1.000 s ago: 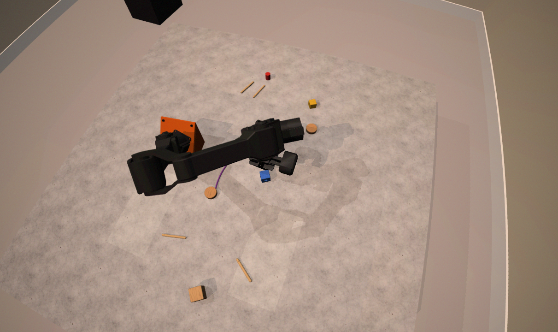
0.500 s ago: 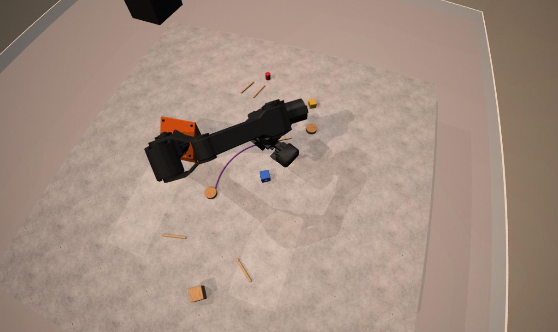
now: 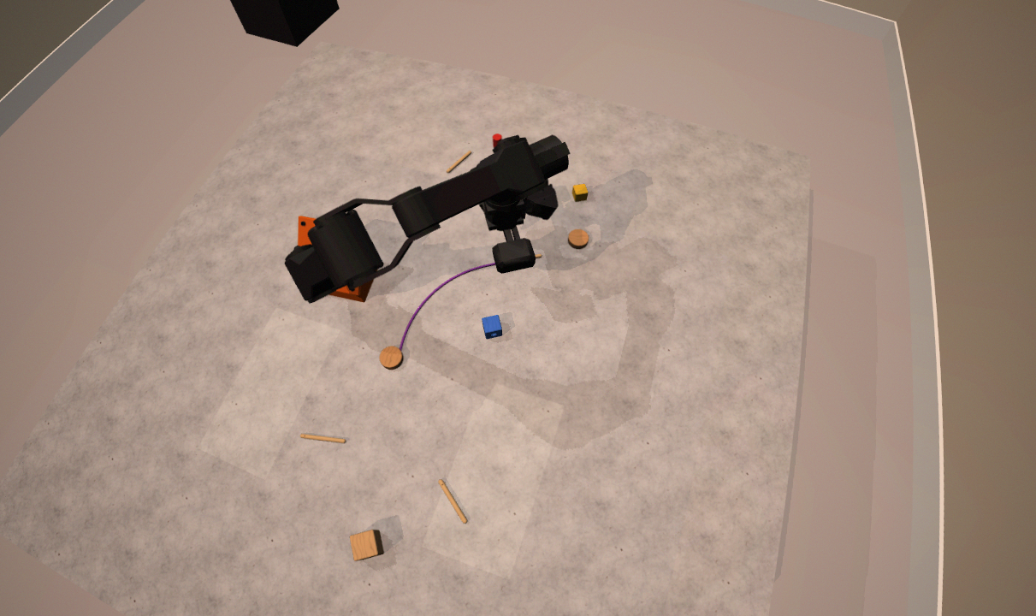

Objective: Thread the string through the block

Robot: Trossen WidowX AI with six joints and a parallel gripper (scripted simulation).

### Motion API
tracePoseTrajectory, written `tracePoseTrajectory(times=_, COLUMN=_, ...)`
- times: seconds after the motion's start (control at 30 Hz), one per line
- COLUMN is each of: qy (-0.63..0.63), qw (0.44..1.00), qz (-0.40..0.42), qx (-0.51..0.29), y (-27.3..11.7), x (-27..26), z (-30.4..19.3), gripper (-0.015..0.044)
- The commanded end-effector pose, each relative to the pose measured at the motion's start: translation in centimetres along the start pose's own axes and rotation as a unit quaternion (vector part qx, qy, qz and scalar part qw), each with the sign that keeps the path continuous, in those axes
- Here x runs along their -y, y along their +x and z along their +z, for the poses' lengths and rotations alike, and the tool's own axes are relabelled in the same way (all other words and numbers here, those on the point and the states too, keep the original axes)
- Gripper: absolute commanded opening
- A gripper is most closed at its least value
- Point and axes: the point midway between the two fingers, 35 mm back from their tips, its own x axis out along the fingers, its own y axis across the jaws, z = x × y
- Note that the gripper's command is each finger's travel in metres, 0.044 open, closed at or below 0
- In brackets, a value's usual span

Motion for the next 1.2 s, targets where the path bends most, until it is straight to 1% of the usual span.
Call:
tracePoseTrajectory(times=0.0, qy=0.026, qw=1.0, qz=0.002, qx=0.002, y=-0.1, x=-0.4, z=0.3, gripper=0.044)
tracePoseTrajectory(times=0.07, qy=0.026, qw=1.0, qz=0.002, qx=0.002, y=-0.1, x=-0.4, z=0.3, gripper=0.044)
tracePoseTrajectory(times=0.47, qy=0.026, qw=1.0, qz=0.002, qx=0.002, y=-0.1, x=-0.4, z=0.3, gripper=0.0125)
tracePoseTrajectory(times=0.83, qy=0.026, qw=1.0, qz=0.002, qx=0.002, y=0.0, x=-0.4, z=0.3, gripper=0.0121)
tracePoseTrajectory(times=1.17, qy=0.026, qw=1.0, qz=0.002, qx=0.002, y=1.6, x=-0.4, z=0.4, gripper=0.0121)
